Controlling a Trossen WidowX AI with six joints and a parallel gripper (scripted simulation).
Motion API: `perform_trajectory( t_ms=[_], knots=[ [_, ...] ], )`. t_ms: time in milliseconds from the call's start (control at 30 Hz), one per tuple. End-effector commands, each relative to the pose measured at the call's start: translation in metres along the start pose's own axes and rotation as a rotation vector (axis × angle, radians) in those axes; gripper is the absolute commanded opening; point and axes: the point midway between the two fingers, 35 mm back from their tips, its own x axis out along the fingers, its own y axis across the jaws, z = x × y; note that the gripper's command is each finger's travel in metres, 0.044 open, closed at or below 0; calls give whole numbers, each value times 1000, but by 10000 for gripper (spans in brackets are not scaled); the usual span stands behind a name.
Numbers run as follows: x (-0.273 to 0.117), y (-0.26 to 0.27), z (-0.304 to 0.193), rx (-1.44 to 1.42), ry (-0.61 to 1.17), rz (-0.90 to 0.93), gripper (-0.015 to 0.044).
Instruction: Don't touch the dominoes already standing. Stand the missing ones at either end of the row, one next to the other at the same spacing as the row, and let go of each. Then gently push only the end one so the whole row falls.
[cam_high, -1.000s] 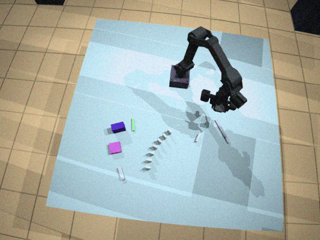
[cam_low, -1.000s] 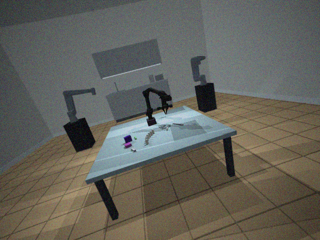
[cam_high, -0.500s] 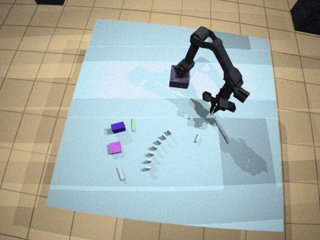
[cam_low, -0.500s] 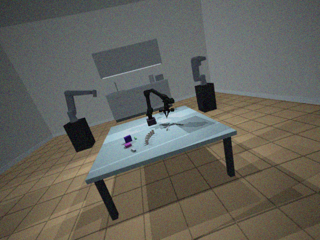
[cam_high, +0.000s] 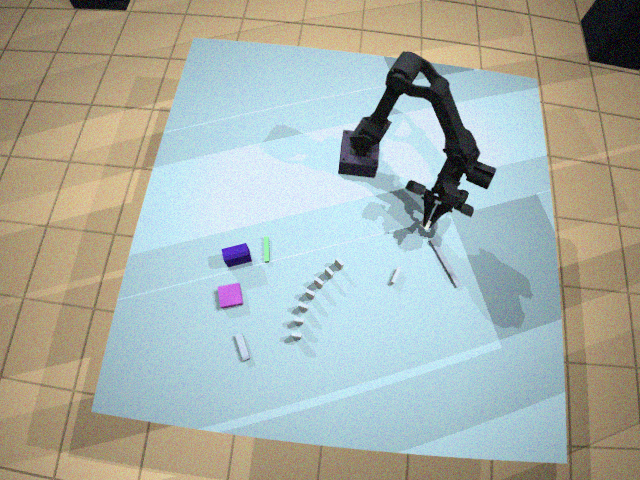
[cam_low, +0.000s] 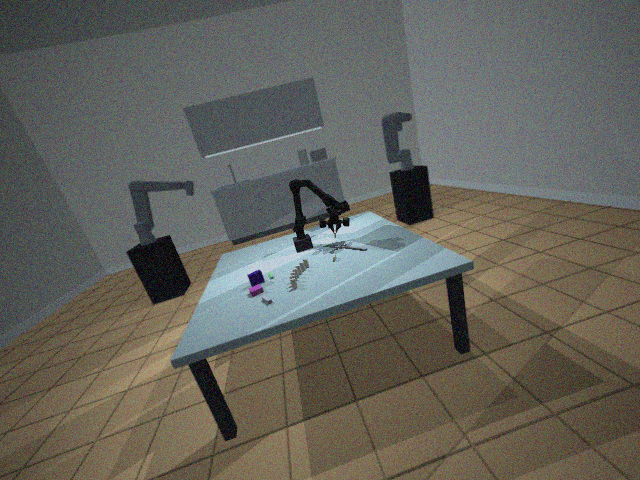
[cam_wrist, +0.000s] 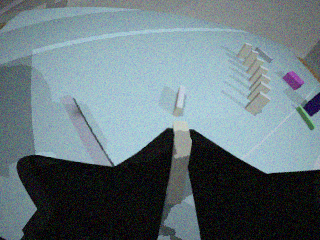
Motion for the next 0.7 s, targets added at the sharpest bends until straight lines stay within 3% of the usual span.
perform_trajectory(
  t_ms=[0, 533, 667],
  knots=[
    [-5, 0, -4, 17, -98, 13, 27],
    [-41, -20, -5, 156, -546, 77, 27],
    [-43, -21, -4, 164, -565, 81, 27]
  ],
)
